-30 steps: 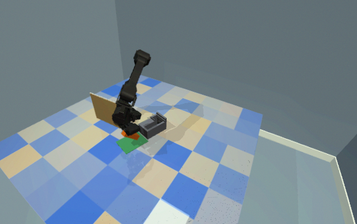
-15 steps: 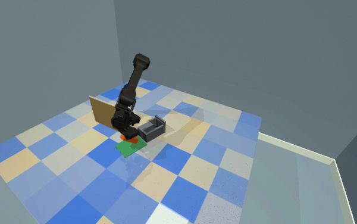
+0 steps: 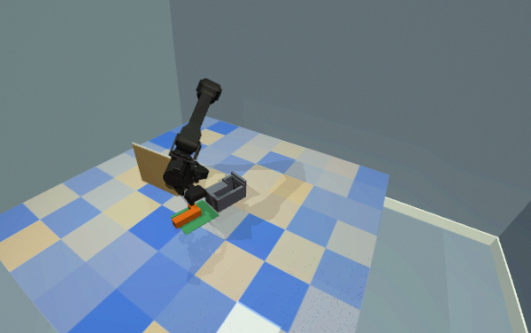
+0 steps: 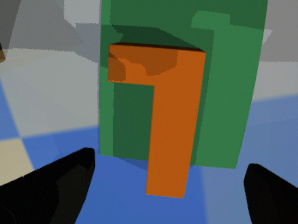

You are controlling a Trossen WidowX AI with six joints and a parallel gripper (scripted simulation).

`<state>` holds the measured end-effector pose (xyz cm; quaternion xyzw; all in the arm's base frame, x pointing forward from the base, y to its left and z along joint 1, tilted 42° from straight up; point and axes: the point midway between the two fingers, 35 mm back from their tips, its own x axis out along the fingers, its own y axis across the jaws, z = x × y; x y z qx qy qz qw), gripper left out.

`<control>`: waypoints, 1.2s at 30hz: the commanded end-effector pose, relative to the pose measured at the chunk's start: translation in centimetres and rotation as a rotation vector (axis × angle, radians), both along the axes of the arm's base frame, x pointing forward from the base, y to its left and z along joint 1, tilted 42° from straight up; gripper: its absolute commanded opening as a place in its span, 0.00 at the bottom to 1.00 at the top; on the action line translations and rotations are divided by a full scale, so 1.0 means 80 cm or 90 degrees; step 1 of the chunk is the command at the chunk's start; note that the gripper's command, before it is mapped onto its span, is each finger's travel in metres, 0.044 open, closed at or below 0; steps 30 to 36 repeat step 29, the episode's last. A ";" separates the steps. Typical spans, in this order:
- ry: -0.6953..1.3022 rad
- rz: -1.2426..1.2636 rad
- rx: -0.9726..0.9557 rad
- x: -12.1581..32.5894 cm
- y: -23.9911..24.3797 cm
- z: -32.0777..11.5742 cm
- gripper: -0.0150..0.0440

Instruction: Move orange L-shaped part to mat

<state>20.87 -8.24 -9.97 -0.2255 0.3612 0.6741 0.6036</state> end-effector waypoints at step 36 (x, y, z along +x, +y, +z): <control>-0.021 -0.012 -0.017 0.017 -0.054 0.056 0.93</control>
